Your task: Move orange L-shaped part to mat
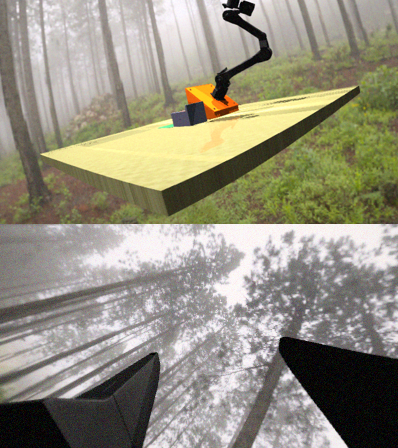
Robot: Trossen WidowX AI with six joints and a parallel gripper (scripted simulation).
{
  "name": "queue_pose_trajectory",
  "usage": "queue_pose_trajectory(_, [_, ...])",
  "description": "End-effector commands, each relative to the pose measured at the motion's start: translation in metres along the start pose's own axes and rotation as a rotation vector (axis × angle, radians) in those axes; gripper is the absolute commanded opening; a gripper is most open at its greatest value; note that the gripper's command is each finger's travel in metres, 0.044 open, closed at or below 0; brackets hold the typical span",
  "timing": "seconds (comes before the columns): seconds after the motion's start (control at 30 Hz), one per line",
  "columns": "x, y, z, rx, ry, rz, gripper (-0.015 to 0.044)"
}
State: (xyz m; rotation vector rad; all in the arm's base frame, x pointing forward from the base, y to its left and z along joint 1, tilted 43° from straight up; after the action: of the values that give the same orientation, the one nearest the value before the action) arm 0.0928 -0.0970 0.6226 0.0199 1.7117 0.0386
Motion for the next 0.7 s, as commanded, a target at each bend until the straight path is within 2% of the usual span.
queue_pose_trajectory(0.0, [0.000,-0.001,0.003,-0.008,0.007,0.002,0.0374])
queue_pose_trajectory(0.13, [0.005,-0.023,0.033,0.004,0.098,0.092,0.0269])
queue_pose_trajectory(0.23, [0.018,-0.050,0.081,0.019,0.257,0.208,0.0190])
queue_pose_trajectory(0.27, [0.025,-0.059,0.099,0.027,0.325,0.239,0.0180])
queue_pose_trajectory(0.43, [0.064,-0.088,0.174,0.055,0.638,0.339,0.0180])
queue_pose_trajectory(0.67, [0.158,-0.097,0.275,0.039,1.162,0.382,0.0180])
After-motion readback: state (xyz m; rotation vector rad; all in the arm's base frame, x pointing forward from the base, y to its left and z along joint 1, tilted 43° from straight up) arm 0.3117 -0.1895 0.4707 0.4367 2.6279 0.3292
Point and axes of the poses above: the point midway between the two fingers, 35 mm back from their tips, its own x axis back along the fingers, its own y axis across the jaws, z = x × y, the point moved 1 cm from there along x, back along the fingers, and after that the axes turned 12 degrees about x, right-handed, at the moved point
